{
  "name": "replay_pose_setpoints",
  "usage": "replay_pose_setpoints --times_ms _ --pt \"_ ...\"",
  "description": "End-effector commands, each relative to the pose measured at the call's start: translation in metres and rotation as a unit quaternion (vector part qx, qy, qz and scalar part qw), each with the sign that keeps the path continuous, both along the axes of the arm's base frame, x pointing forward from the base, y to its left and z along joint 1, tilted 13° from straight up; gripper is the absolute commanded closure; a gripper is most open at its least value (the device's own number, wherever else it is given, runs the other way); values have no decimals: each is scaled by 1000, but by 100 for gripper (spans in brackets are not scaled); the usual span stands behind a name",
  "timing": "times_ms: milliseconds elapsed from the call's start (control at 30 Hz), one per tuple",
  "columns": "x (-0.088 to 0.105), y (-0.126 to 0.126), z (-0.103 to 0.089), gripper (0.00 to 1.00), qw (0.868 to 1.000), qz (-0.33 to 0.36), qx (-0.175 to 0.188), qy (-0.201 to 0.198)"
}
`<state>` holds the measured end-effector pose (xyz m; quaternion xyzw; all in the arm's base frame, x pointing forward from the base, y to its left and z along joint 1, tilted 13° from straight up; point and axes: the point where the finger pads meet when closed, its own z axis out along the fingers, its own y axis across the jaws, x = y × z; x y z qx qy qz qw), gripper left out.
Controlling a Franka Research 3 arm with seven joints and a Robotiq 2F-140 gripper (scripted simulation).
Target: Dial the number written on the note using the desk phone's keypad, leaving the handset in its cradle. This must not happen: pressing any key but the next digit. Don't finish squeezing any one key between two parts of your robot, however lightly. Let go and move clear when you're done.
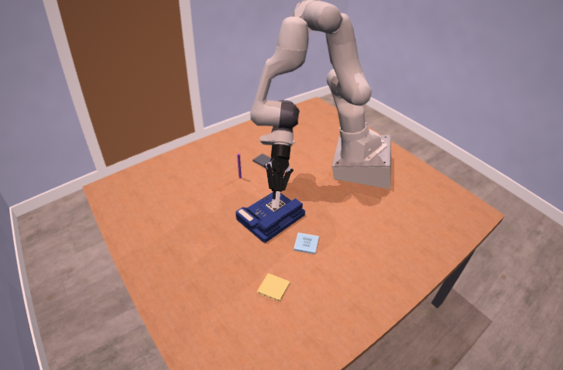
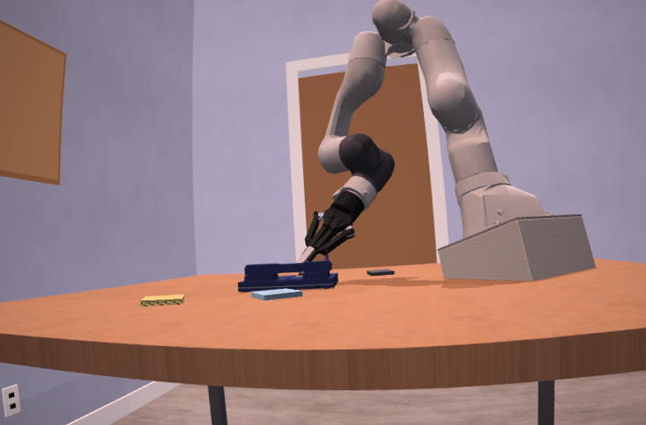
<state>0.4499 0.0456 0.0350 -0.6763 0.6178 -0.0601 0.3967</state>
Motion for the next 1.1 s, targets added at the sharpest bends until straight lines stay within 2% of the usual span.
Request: replay_pose_setpoints --times_ms 0,1067 --pt "1 0 0 100 1000 1 -1 -3" --pt "1 -1 -4 100 1000 1 -1 -3"
